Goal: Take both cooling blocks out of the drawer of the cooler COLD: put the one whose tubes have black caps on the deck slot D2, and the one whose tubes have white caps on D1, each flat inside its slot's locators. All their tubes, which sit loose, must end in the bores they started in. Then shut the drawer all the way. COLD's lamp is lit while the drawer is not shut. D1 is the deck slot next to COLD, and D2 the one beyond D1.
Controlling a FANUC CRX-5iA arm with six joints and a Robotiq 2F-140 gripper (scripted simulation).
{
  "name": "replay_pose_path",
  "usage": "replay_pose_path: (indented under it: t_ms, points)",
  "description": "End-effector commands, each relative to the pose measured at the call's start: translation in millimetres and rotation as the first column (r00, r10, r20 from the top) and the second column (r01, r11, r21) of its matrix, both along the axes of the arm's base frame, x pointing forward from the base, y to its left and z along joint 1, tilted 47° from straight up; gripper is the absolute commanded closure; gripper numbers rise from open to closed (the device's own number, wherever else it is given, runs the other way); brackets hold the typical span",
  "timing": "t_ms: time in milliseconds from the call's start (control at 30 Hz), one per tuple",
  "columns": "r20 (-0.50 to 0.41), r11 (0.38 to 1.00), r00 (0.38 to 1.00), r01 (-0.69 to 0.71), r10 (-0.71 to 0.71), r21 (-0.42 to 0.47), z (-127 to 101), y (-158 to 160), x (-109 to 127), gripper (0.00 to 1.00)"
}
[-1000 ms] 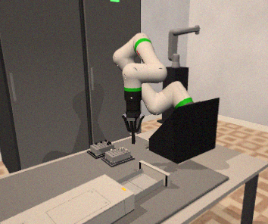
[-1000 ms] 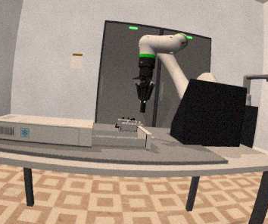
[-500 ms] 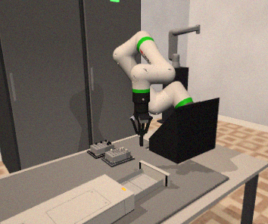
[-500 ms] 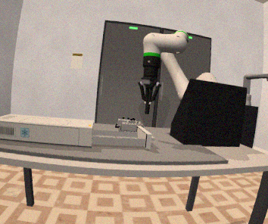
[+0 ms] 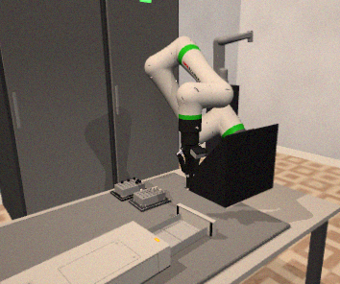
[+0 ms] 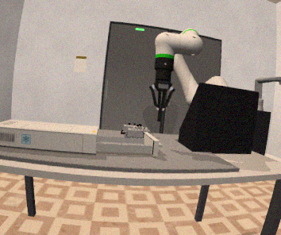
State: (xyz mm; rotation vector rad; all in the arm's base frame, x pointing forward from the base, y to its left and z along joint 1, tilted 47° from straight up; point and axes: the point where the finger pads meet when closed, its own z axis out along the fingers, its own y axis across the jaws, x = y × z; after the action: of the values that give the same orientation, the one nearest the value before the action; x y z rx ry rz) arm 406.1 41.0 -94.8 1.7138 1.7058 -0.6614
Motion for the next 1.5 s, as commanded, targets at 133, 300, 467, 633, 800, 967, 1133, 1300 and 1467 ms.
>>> replay_pose_path:
  t_ms: [133, 300, 467, 633, 800, 967, 1133, 1300, 1467]
  points:
    - [-0.101, 0.996, 0.991, -0.094, 0.093, -0.005, -14.7, 12.7, -7.6, 0.90]
    - [-0.159, 0.989, 0.976, -0.148, 0.145, -0.004, -29.1, 24.1, -15.6, 0.90]
    - [-0.159, 0.989, 0.976, -0.148, 0.145, -0.004, -43.5, 35.5, -23.5, 0.90]
    - [-0.159, 0.989, 0.976, -0.148, 0.145, -0.004, -57.9, 46.9, -31.4, 0.90]
    - [-0.159, 0.989, 0.976, -0.148, 0.145, -0.004, -66.0, 53.3, -35.9, 0.90]
    - [-0.159, 0.989, 0.976, -0.148, 0.145, -0.004, -69.6, 49.5, -35.5, 0.90]
    - [-0.159, 0.989, 0.976, -0.148, 0.145, -0.004, -74.2, 44.6, -35.0, 0.90]
    - [-0.159, 0.989, 0.976, -0.148, 0.145, -0.004, -76.9, 41.7, -34.7, 0.90]
    - [-0.159, 0.989, 0.976, -0.148, 0.145, -0.004, -81.4, 36.8, -34.2, 0.90]
